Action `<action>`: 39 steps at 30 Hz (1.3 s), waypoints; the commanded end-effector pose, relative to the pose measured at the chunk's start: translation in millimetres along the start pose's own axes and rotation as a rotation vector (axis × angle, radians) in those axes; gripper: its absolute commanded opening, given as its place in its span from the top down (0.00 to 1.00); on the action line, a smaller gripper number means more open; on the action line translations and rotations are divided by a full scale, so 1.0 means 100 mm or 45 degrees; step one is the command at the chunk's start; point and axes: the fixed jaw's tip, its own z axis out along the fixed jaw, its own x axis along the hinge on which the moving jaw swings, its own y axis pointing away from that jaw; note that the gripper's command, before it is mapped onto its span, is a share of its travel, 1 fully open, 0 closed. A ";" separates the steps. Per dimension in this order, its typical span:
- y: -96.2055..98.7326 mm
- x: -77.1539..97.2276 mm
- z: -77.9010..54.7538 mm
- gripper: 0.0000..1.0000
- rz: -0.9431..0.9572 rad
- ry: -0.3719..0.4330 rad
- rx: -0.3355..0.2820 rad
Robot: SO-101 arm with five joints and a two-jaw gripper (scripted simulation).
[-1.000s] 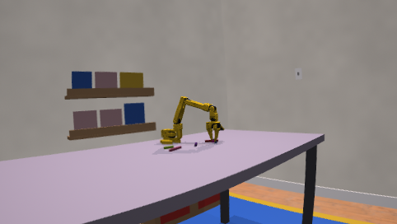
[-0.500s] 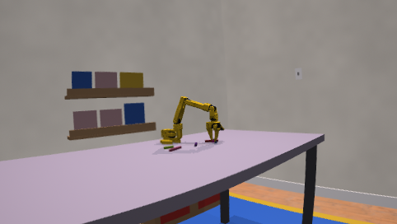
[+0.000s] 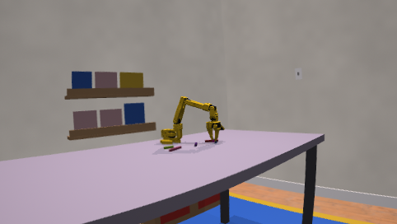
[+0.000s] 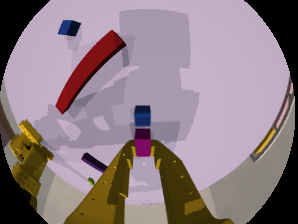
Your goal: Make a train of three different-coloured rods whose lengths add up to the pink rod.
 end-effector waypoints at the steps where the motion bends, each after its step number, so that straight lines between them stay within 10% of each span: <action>1: -0.18 -0.06 -0.24 1.00 0.001 -0.045 0.168; 39: -0.19 -0.07 -0.17 1.00 0.001 -0.045 0.168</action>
